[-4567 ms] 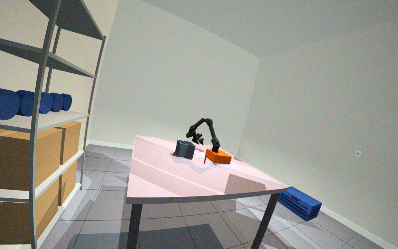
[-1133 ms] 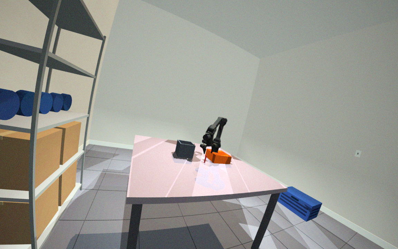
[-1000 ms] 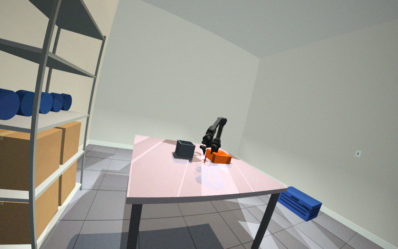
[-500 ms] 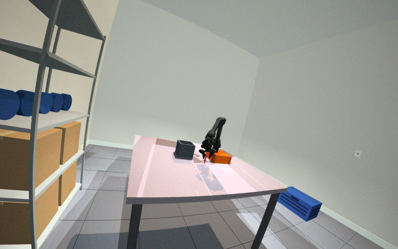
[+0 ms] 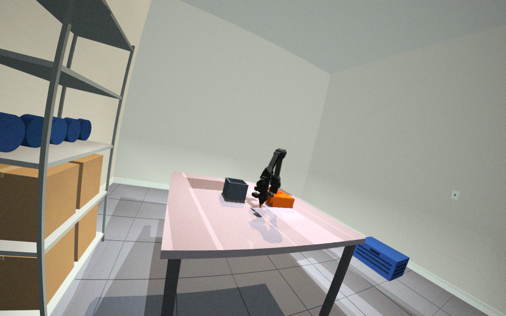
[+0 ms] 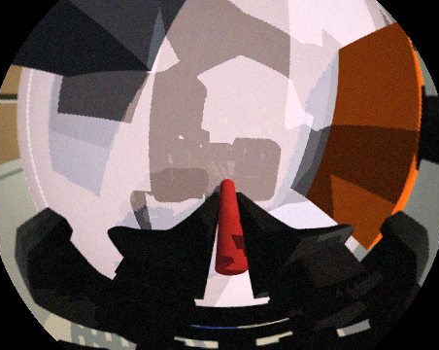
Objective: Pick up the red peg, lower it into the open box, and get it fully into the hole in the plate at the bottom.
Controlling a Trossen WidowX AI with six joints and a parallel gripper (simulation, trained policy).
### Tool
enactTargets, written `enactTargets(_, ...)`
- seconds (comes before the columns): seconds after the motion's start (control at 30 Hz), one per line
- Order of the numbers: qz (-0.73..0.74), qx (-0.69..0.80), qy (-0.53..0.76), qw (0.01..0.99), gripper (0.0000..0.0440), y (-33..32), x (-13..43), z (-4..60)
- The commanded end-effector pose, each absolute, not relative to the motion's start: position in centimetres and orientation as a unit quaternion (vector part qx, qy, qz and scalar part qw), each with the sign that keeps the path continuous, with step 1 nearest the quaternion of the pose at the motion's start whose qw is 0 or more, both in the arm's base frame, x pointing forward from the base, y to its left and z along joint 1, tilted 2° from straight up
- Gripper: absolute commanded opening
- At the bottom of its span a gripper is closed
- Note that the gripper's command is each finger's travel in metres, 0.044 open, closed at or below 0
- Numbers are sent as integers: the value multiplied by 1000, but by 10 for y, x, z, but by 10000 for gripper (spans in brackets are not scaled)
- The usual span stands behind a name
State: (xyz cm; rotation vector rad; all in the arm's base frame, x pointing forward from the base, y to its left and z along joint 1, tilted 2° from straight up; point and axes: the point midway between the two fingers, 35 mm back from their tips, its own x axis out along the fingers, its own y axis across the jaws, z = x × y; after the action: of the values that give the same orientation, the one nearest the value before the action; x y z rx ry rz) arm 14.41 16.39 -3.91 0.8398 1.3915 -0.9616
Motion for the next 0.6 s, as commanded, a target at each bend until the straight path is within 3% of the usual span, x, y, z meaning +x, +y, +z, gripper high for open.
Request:
enactTargets(0.0, -403, 370, 598, 585, 0, 171, 148, -35)
enactTargets(0.57, -360, 430, 590, 581, 0, 202, 175, 1)
